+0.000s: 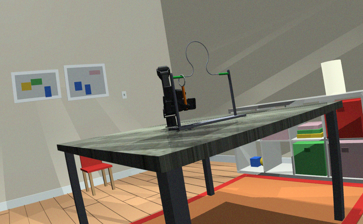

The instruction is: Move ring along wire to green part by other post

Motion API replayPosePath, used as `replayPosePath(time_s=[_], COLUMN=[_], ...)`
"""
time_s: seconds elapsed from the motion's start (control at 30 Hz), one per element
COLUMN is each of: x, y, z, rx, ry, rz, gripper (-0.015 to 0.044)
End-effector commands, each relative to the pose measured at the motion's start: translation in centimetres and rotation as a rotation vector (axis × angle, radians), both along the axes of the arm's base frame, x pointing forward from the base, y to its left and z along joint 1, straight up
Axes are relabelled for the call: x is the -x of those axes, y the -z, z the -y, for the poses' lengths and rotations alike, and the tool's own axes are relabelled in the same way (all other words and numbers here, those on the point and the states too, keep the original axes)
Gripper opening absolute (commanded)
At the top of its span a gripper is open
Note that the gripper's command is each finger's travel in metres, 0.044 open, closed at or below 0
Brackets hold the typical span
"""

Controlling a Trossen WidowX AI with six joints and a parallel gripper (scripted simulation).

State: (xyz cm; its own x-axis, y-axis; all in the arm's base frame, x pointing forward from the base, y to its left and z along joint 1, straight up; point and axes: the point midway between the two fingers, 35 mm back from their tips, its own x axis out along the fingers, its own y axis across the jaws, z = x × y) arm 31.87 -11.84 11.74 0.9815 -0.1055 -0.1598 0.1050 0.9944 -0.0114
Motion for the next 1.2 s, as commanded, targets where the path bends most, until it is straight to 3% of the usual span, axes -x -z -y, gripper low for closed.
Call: replayPosePath(time_s=[0.0, 1.17], x=[0.0, 0.0], y=[0.0, -2.0], z=[0.0, -0.4], rx=[0.0, 0.002], ry=[0.0, 0.005], rz=[0.0, 0.0], gripper=[-0.015, -0.015])
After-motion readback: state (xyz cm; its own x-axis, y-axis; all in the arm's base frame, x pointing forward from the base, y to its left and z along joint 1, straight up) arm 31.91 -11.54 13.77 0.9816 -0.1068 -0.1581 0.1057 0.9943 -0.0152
